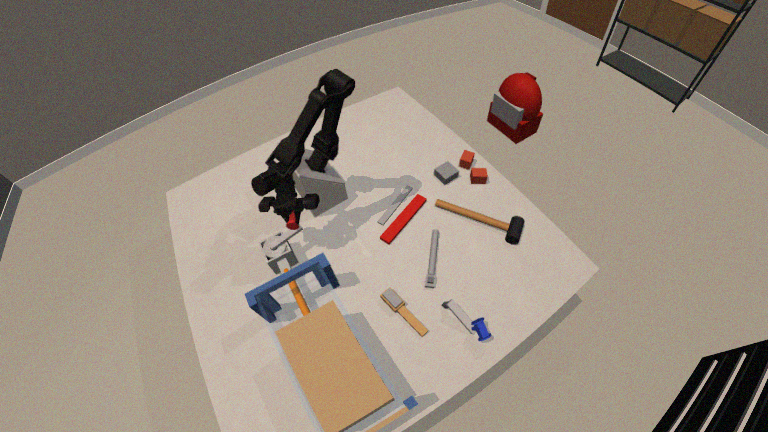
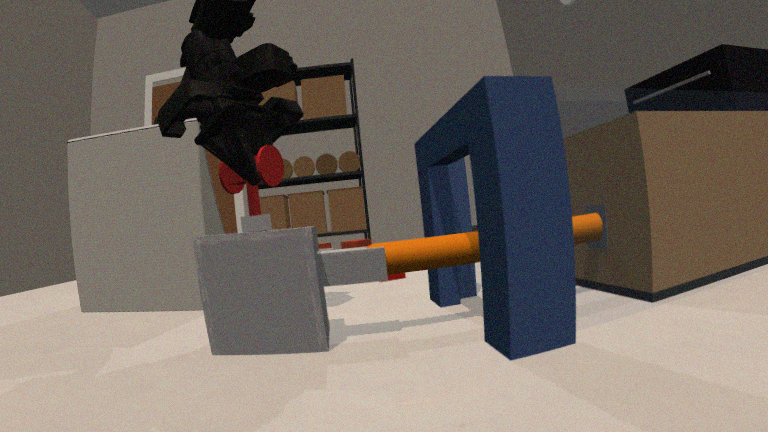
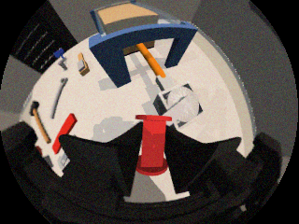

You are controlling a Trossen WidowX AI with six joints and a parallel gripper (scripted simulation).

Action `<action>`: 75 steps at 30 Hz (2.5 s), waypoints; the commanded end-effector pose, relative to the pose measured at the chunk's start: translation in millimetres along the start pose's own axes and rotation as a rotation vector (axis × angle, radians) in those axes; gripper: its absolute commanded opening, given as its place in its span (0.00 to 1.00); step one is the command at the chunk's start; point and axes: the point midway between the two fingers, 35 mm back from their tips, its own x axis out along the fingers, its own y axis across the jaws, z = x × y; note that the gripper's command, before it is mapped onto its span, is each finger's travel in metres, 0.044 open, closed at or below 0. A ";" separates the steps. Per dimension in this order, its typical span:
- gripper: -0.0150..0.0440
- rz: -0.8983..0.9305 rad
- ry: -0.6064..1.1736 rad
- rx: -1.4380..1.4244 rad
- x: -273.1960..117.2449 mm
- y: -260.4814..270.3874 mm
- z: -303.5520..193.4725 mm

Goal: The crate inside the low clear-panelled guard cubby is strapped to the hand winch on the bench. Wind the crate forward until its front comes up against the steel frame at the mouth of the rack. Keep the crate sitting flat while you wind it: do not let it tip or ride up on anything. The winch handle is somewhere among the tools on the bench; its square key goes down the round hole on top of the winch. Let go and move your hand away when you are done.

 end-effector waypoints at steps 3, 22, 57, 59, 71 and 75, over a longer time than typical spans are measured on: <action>0.25 -0.016 0.018 0.003 -1.8 -8.5 -11.3; 0.25 -0.019 0.018 0.003 -9.3 -32.3 -25.8; 0.25 -0.024 0.019 0.004 -15.4 -82.2 -35.5; 0.25 -0.024 0.019 0.004 -15.5 -85.2 -35.3; 0.25 -0.026 0.018 0.004 -14.9 -102.7 -32.8; 0.25 -0.026 0.018 0.004 -14.4 -108.3 -31.4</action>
